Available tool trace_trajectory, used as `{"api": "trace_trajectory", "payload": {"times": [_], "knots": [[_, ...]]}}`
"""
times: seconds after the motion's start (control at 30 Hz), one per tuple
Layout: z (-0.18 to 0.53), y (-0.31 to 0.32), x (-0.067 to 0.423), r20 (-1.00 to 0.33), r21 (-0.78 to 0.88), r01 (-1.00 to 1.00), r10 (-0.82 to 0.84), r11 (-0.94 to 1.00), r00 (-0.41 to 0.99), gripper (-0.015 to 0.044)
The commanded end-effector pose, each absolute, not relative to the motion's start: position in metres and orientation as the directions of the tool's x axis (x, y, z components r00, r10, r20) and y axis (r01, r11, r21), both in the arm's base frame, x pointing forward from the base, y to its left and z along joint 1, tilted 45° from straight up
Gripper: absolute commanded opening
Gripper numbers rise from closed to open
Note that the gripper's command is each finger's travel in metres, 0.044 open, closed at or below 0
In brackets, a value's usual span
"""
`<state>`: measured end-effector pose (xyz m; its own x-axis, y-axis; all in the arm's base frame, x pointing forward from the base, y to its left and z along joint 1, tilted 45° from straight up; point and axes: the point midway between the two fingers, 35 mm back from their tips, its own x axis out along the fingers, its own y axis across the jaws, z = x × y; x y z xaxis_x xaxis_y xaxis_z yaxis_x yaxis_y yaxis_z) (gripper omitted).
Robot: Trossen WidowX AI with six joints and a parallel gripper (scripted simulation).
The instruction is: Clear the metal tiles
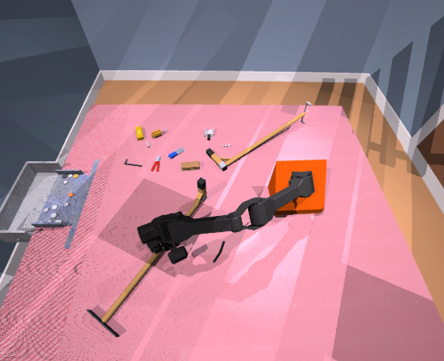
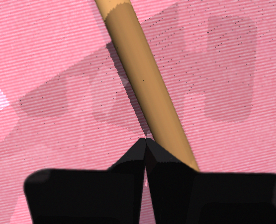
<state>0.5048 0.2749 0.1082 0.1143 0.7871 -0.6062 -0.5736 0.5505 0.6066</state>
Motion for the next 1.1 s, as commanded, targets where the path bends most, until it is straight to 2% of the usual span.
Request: {"api": "trace_trajectory", "payload": {"times": [0.0, 0.73, 1.07], "knots": [[0.103, 0.274, 0.509, -0.606, 0.607, -0.576, 0.788, 0.548, 0.111, 0.0], [0.149, 0.231, 0.51, -0.602, 0.585, -0.608, 0.79, 0.536, 0.118, 0.0], [0.173, 0.215, 0.506, -0.578, 0.596, -0.582, 0.799, 0.553, 0.167, 0.0]]}}
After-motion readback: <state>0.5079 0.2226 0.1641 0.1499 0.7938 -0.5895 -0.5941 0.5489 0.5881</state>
